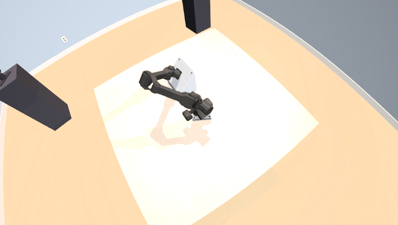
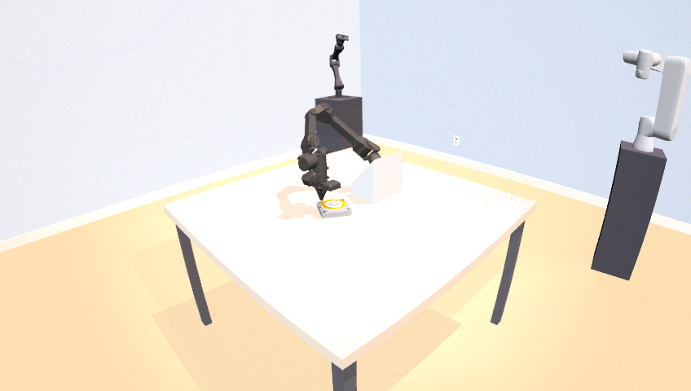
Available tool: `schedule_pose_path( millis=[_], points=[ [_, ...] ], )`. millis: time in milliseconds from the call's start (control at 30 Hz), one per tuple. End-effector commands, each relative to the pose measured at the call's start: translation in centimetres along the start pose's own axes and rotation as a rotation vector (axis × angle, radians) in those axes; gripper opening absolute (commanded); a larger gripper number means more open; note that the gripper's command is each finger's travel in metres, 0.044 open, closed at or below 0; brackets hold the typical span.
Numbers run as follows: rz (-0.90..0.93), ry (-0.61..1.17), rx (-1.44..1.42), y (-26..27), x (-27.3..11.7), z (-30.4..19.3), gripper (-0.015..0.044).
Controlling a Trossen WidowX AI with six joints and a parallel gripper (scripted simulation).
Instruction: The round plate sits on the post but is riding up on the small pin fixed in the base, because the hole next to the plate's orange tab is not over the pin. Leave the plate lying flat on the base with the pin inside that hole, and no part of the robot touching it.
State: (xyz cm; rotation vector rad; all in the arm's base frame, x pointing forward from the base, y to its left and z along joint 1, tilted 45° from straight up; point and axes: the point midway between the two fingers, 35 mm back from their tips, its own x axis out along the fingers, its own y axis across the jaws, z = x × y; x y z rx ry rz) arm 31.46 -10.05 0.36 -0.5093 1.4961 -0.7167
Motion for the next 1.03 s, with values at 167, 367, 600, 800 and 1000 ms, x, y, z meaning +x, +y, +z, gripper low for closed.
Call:
schedule_pose_path(
  millis=[167,367,600,800,1000],
  points=[
    [0.001,0.002,0.003,0.2,-1.1,0.3,0.0],
    [0.002,0.002,0.003,0.3,-4.0,-0.1,0.0],
    [-0.002,0.001,-0.006,0.4,-3.4,0.0,0.0],
    [-0.002,0.001,-0.006,0.4,-3.4,0.0,0.0],
    [-0.002,0.001,-0.006,0.4,-3.4,0.0,0.0]
  ],
)
